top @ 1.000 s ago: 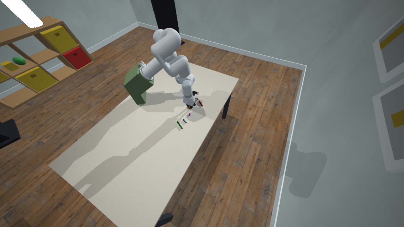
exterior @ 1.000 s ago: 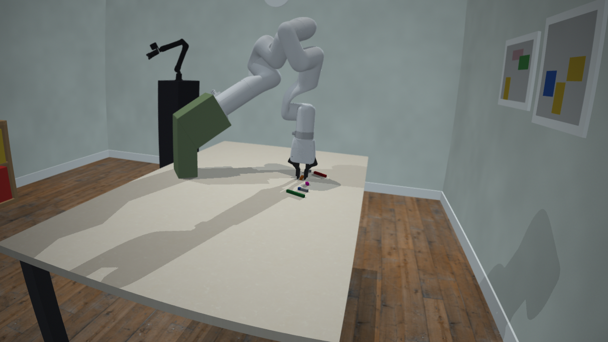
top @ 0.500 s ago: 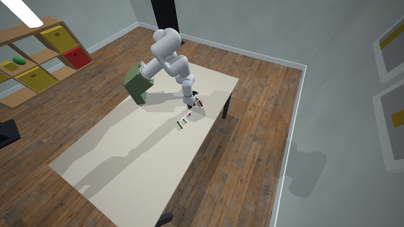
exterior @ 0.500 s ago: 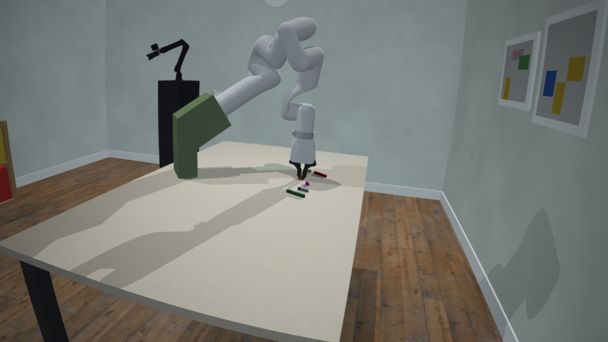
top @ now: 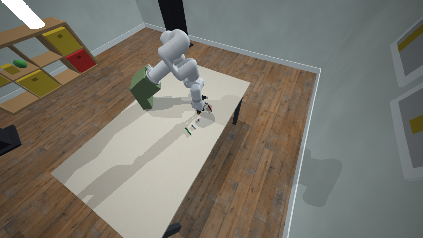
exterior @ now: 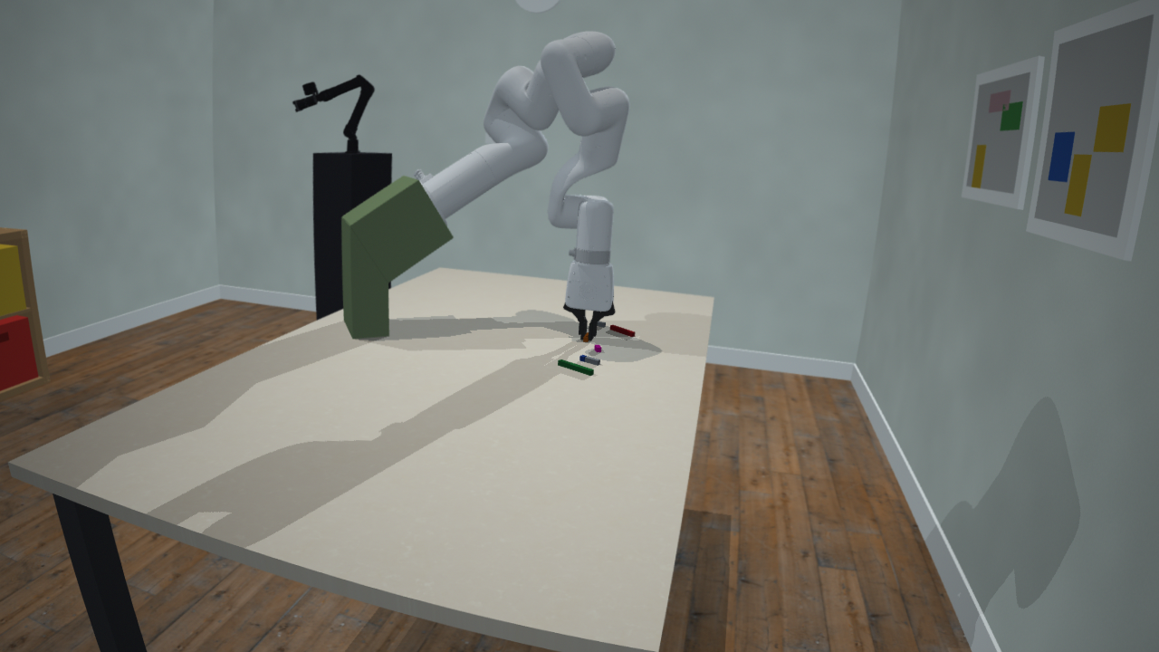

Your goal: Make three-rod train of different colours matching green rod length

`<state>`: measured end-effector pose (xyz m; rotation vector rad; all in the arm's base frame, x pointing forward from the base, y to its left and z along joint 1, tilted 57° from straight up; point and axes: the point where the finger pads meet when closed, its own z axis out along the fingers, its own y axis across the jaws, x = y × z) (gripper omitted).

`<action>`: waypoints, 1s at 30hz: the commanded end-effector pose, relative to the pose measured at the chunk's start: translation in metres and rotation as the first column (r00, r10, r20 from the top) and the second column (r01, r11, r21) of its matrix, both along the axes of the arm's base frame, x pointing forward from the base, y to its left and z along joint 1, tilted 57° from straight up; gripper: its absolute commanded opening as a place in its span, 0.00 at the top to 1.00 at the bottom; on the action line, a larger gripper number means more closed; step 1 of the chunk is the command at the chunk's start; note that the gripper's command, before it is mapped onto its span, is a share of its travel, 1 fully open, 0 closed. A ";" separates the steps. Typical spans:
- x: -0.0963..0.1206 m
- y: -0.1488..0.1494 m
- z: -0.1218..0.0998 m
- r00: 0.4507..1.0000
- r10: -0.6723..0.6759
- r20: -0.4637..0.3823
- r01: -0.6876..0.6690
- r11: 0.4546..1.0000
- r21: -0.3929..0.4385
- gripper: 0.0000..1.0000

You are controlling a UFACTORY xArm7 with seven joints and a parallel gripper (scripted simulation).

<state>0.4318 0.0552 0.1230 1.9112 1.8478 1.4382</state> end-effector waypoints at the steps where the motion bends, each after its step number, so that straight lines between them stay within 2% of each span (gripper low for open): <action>1: 0.000 0.000 0.000 1.000 -0.001 0.001 0.001 1.000 0.000 0.96; 16: -0.003 -0.003 0.003 1.000 -0.001 0.001 0.001 1.000 0.000 0.96; 30: -0.037 -0.028 0.030 1.000 -0.001 0.001 0.001 1.000 0.000 0.96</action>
